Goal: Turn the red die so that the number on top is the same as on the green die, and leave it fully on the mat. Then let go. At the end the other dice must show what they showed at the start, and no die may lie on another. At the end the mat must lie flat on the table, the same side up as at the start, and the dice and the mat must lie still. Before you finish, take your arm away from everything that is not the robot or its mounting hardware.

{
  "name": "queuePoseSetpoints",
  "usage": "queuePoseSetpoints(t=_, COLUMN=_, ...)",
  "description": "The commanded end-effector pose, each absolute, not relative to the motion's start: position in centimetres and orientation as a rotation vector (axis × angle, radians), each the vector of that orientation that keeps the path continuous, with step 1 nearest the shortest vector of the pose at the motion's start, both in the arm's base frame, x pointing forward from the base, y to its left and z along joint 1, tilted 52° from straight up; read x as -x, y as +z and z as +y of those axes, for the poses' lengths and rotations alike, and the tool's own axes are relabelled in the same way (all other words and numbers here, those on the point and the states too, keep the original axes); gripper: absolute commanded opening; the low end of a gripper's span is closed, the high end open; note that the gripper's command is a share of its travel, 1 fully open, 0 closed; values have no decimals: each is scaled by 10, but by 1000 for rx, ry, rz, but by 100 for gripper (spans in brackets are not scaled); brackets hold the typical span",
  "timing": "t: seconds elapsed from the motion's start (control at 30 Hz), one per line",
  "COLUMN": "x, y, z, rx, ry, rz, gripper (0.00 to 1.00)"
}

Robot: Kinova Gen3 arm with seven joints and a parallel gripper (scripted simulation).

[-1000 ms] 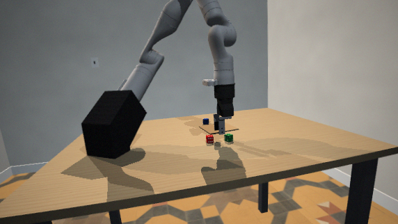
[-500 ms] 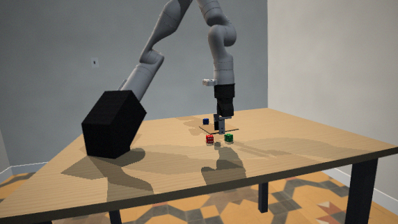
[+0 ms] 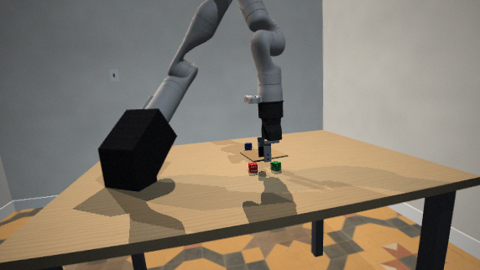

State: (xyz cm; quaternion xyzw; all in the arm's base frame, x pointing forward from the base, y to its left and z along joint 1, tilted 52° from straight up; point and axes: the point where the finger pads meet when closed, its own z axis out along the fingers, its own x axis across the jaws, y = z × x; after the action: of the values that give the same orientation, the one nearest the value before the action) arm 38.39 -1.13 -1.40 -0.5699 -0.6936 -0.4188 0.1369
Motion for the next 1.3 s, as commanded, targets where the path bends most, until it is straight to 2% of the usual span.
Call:
queuePoseSetpoints(t=0.0, x=-384, y=-14, z=-12, rx=1651, ry=-1212, rz=-2008, gripper=100)
queuePoseSetpoints(t=0.63, x=-381, y=2, z=2, rx=1651, ry=-1212, rz=-2008, gripper=100)
queuePoseSetpoints(t=1.27, x=-364, y=107, z=97, rx=1651, ry=-1212, rz=-2008, gripper=100)
